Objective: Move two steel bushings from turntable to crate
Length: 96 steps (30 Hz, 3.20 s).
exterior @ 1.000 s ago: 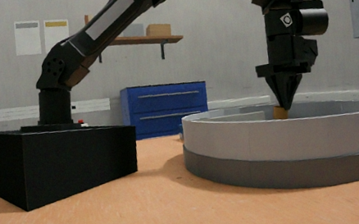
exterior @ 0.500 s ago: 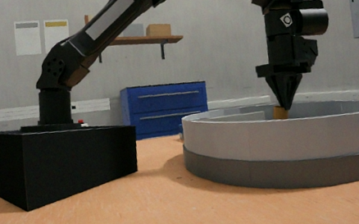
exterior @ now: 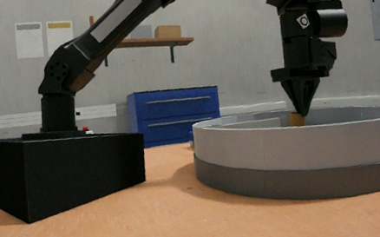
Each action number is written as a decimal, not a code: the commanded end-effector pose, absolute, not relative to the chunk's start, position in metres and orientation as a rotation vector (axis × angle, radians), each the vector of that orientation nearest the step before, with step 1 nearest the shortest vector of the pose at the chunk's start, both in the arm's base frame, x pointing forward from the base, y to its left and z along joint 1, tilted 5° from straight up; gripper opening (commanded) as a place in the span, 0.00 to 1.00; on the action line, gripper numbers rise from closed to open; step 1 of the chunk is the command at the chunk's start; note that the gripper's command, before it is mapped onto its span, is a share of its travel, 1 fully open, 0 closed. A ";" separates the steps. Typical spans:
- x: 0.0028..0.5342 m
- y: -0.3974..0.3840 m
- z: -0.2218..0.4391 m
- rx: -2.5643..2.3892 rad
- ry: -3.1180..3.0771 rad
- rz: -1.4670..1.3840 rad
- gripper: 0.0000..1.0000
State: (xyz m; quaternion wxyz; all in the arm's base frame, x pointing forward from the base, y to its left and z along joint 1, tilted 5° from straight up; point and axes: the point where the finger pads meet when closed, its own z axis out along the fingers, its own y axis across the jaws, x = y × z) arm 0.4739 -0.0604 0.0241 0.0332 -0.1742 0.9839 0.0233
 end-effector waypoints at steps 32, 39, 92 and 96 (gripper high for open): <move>0.479 -0.063 0.033 -0.519 2.986 0.050 0.00; 0.479 -0.063 0.033 -0.519 2.986 0.050 0.00; 0.483 -0.059 0.024 -0.527 2.989 0.053 0.00; 0.483 -0.059 0.024 -0.527 2.989 0.053 0.00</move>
